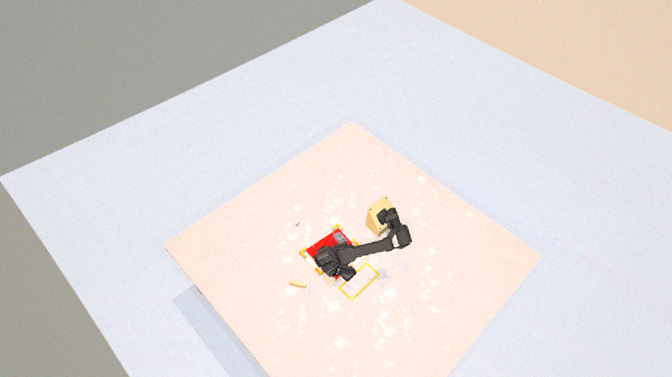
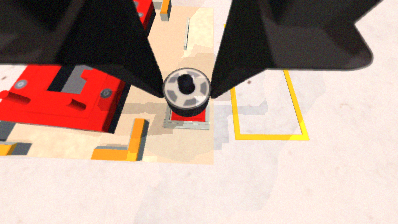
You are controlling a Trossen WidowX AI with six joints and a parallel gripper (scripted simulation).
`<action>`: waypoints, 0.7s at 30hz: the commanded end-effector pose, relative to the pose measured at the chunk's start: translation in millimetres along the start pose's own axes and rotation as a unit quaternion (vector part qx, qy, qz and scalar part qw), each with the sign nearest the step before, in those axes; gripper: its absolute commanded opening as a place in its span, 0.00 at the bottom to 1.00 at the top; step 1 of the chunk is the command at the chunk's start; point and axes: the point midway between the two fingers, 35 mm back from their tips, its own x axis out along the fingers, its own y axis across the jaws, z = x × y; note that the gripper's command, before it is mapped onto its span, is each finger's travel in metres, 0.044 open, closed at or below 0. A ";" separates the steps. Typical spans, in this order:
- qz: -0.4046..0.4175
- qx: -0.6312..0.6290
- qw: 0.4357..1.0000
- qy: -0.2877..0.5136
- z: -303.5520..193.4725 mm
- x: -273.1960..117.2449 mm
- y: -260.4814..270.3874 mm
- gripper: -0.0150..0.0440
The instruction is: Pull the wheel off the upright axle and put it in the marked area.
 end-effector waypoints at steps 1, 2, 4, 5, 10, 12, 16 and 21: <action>0.000 -0.001 1.000 -0.001 0.3 -2.4 0.2 0.25; 0.000 -0.001 1.000 -0.001 0.3 -2.8 0.2 0.25; 0.000 0.000 1.000 -0.001 0.3 -3.4 0.1 0.25; 0.000 0.000 1.000 -0.001 0.4 -3.7 0.1 0.25; 0.000 0.000 1.000 -0.001 0.4 -5.4 0.0 0.25; 0.000 0.000 1.000 -0.001 0.4 -6.0 0.0 0.25; 0.000 0.000 1.000 -0.001 0.5 -7.3 -0.1 0.25; 0.001 0.000 1.000 -0.001 0.5 -9.0 -0.2 0.25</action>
